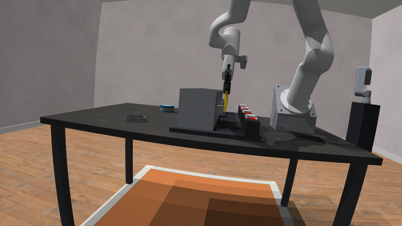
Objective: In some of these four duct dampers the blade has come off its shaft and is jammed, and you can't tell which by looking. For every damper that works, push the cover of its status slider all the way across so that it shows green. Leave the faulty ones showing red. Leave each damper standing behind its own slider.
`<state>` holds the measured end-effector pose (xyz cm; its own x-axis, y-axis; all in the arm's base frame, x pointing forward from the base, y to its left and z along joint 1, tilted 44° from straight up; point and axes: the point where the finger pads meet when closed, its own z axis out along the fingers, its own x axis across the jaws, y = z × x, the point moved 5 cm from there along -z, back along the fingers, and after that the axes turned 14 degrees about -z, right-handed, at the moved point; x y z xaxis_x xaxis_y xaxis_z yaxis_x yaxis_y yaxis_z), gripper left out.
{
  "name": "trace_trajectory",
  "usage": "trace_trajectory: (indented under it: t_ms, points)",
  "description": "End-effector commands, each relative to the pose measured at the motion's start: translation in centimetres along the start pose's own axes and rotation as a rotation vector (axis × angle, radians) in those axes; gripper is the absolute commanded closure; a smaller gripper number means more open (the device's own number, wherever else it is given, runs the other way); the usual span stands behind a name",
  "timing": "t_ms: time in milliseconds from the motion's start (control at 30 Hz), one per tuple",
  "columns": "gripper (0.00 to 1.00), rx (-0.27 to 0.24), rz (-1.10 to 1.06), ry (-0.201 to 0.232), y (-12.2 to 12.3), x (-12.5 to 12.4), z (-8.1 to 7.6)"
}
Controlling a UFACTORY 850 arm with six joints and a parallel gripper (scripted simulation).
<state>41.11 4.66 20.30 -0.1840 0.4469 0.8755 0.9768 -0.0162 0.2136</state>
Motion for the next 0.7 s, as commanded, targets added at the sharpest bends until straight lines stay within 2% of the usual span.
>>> trace_trajectory:
  t_ms: [0, 633, 667]
  points:
    - [0.61, -0.001, -0.001, 0.0, 0.07, 0.0, 0.39]
    - [0.61, -0.001, -0.001, 0.0, 0.07, 0.0, 0.54]
    - [0.81, -0.001, -0.001, 0.0, 0.07, 0.0, 0.54]
